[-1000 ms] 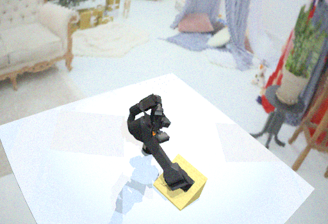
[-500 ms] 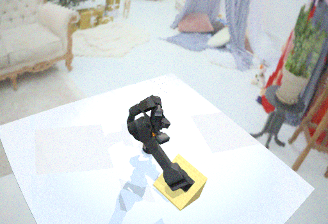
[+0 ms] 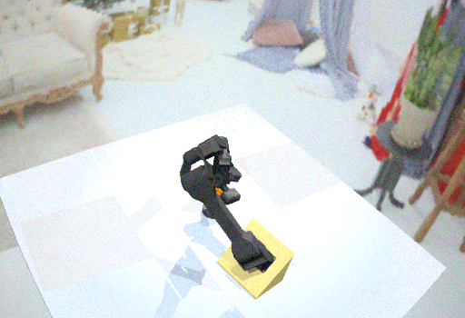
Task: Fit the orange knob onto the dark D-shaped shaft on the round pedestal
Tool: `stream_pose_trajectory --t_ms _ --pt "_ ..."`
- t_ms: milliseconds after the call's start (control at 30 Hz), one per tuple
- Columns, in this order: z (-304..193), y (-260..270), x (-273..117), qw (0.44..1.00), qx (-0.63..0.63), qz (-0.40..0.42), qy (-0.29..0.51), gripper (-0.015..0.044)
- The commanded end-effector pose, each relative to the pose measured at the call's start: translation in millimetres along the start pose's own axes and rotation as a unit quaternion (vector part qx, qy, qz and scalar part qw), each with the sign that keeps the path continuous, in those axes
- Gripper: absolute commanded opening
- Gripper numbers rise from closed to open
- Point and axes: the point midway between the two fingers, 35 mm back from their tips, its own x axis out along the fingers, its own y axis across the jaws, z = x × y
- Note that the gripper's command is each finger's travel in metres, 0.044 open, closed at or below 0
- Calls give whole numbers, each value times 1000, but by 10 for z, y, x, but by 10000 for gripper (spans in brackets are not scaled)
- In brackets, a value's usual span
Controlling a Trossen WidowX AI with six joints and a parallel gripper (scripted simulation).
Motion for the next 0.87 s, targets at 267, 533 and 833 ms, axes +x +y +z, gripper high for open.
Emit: stream_pose_trajectory --t_ms 267,533,833 --pt "-1 0 0 1000 1 -1 0 440" --pt "16 12 -852 1000 1 0 -2 440" --pt "24 36 -958 1000 0 0 -2 440"
